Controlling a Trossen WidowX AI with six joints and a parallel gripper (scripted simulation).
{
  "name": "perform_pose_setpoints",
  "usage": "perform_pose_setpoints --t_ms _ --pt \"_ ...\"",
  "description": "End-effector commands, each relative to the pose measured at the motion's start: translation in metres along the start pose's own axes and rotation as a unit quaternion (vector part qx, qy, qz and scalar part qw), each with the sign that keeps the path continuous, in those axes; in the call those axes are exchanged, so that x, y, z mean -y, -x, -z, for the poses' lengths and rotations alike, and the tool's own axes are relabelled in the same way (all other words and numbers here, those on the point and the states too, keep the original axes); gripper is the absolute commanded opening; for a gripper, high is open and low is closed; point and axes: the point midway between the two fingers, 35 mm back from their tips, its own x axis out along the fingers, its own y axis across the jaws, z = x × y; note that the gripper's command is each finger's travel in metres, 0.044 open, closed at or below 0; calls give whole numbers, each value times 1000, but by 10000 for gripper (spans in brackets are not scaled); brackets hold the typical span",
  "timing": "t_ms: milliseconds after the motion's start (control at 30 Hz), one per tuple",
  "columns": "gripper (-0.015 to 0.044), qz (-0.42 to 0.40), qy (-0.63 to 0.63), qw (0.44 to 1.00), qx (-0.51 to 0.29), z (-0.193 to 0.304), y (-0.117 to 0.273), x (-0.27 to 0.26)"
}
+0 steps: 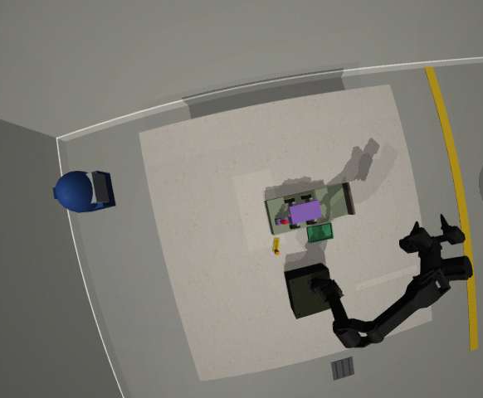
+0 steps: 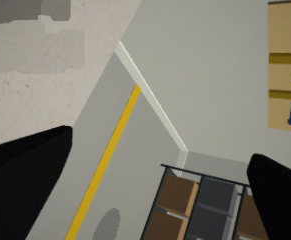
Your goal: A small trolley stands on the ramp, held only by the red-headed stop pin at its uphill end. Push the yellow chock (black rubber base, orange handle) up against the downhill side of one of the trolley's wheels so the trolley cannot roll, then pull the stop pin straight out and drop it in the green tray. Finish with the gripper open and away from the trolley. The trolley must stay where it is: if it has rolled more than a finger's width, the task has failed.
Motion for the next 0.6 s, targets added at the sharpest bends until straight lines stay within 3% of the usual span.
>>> perform_pose_setpoints --t_ms 0,233,567 --pt "374 -1 -4 1000 1 -1 -1 -1" --pt "190 -58 -143 987 36 -41 -22 -29" --pt "190 -164 -340 925 48 -106 -42 -81"
